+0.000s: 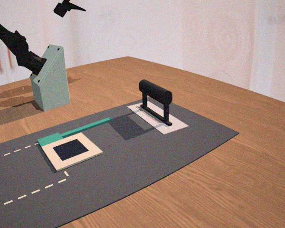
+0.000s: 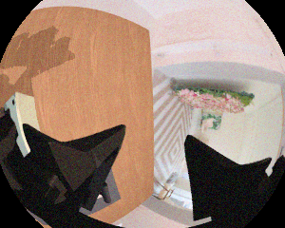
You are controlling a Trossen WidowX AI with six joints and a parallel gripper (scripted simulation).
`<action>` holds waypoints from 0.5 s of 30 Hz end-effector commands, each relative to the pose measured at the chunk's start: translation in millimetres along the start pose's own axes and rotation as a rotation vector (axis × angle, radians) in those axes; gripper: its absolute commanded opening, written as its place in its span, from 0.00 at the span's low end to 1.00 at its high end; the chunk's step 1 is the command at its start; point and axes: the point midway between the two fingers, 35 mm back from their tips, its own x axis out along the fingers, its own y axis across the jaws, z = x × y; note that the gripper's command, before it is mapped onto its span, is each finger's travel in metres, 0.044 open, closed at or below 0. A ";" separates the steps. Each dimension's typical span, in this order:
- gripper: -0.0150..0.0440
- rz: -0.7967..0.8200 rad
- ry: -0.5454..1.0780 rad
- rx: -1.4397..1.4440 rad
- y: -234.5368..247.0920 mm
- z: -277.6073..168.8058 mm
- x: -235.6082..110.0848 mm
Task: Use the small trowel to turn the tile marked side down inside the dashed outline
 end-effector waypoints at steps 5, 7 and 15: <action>0.71 0.052 0.073 0.252 -7.1 -31.1 7.4; 0.71 0.060 0.093 0.318 -10.3 -38.7 8.7; 0.71 0.081 0.174 0.582 -21.6 -71.6 13.9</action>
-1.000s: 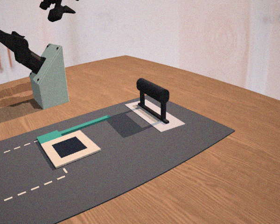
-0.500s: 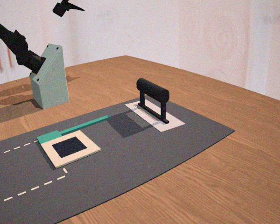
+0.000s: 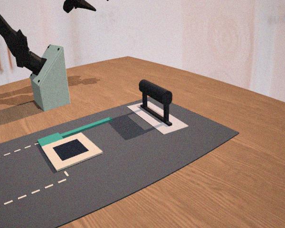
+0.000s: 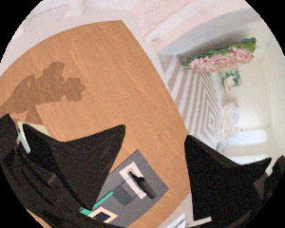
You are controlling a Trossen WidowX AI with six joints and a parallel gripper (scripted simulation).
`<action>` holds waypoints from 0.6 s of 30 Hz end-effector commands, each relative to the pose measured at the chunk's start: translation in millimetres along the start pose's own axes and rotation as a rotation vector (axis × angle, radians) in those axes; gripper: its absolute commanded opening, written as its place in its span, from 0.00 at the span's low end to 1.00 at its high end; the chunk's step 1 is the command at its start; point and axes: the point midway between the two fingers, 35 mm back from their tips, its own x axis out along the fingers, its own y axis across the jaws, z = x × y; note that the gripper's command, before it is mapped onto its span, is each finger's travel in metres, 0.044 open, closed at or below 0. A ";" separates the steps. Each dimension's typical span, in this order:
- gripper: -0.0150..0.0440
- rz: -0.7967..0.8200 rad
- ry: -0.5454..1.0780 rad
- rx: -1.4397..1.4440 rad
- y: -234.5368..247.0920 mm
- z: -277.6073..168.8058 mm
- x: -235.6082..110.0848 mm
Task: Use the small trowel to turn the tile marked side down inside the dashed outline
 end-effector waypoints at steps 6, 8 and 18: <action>0.71 0.012 0.086 0.300 -28.5 -31.0 9.7; 0.71 0.013 0.105 0.367 -34.5 -38.6 12.0; 0.71 0.024 0.215 0.693 -56.4 -77.4 26.3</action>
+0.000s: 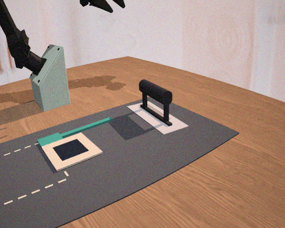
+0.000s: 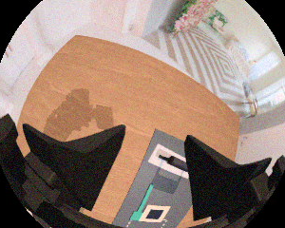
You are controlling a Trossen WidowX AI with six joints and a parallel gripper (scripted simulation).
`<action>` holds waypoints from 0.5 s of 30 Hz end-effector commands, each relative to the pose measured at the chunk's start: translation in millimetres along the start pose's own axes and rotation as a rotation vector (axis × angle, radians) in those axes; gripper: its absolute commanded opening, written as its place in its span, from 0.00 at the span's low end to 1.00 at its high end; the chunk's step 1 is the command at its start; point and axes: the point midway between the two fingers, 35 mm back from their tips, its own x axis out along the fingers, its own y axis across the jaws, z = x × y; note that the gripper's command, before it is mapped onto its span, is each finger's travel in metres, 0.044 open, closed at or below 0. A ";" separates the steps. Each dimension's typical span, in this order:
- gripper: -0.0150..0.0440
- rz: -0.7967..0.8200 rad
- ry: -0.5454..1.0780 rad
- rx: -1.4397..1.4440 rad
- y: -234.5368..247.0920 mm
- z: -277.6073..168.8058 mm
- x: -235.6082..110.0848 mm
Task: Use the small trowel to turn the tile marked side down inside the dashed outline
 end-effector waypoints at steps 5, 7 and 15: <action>0.71 -0.007 0.087 0.260 -28.7 -13.3 14.7; 0.71 -0.011 0.108 0.325 -35.5 -16.5 18.3; 0.71 -0.038 0.192 0.584 -61.9 -31.7 33.9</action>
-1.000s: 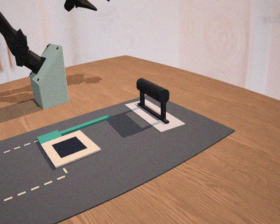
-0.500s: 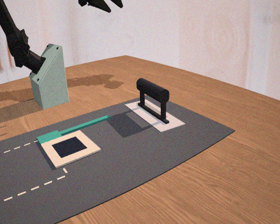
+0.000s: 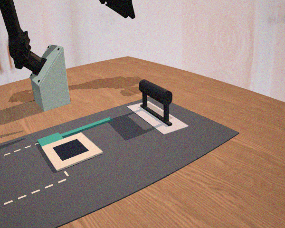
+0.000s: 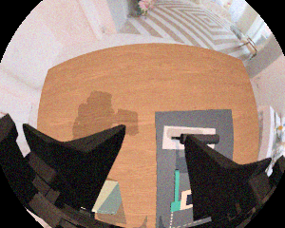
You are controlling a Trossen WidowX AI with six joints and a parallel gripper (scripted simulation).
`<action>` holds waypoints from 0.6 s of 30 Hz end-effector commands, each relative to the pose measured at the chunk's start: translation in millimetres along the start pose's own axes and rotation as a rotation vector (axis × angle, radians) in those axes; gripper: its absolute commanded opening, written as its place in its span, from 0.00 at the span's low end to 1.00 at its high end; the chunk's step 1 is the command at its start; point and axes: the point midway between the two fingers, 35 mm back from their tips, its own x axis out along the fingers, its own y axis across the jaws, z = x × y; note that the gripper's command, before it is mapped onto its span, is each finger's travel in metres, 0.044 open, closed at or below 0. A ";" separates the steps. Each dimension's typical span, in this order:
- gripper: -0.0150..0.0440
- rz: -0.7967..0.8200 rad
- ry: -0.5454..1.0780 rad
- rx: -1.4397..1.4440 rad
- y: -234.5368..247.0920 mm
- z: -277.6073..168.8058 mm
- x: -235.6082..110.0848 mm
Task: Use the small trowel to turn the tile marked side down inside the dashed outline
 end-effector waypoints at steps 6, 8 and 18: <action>0.71 -0.038 0.090 0.291 -33.3 -1.9 22.5; 0.71 -0.046 0.106 0.358 -41.9 -3.2 29.3; 0.71 -0.106 0.192 0.669 -77.3 -12.1 58.3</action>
